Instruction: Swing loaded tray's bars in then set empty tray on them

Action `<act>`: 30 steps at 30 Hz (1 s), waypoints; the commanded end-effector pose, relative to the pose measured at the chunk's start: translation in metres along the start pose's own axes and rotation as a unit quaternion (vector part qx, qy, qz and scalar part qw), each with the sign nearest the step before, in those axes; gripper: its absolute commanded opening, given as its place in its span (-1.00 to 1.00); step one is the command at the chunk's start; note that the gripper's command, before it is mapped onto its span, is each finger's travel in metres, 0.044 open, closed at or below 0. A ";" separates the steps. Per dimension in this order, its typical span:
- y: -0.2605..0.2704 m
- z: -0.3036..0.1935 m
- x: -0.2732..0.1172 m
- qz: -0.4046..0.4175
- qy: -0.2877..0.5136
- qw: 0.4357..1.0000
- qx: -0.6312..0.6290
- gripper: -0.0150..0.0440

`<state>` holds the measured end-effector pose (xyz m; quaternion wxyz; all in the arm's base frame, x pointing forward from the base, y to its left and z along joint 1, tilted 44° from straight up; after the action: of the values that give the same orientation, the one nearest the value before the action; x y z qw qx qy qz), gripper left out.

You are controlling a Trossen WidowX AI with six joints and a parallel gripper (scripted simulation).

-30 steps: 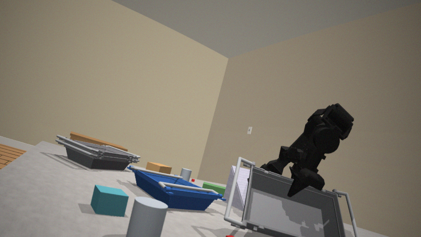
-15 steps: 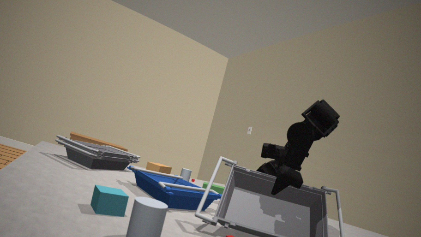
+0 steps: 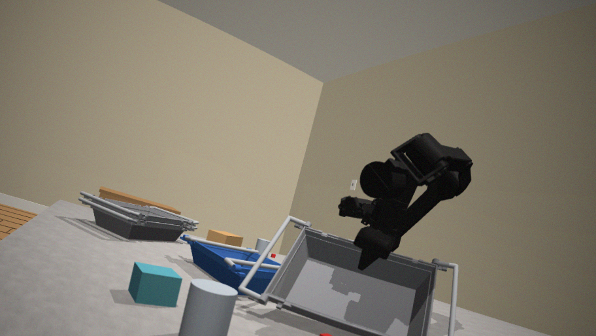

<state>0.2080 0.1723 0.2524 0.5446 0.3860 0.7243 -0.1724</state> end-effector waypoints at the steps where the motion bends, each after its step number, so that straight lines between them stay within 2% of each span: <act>1: 0.004 0.017 -0.002 0.003 0.003 1.000 0.019 -0.49; 30: 0.005 0.127 0.006 0.004 0.061 0.989 0.134 -0.49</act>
<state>0.2784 0.1150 0.2208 0.4549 0.4566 0.7372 -0.2026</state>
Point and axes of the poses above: the point midway between the two fingers, 35 mm back from their tips, its own x axis out along the fingers, its own y axis across the jaws, z = x × y, the point moved 3 cm from there along -x, back along the fingers, and after that the axes turned 12 degrees about x, right-handed, at the moved point
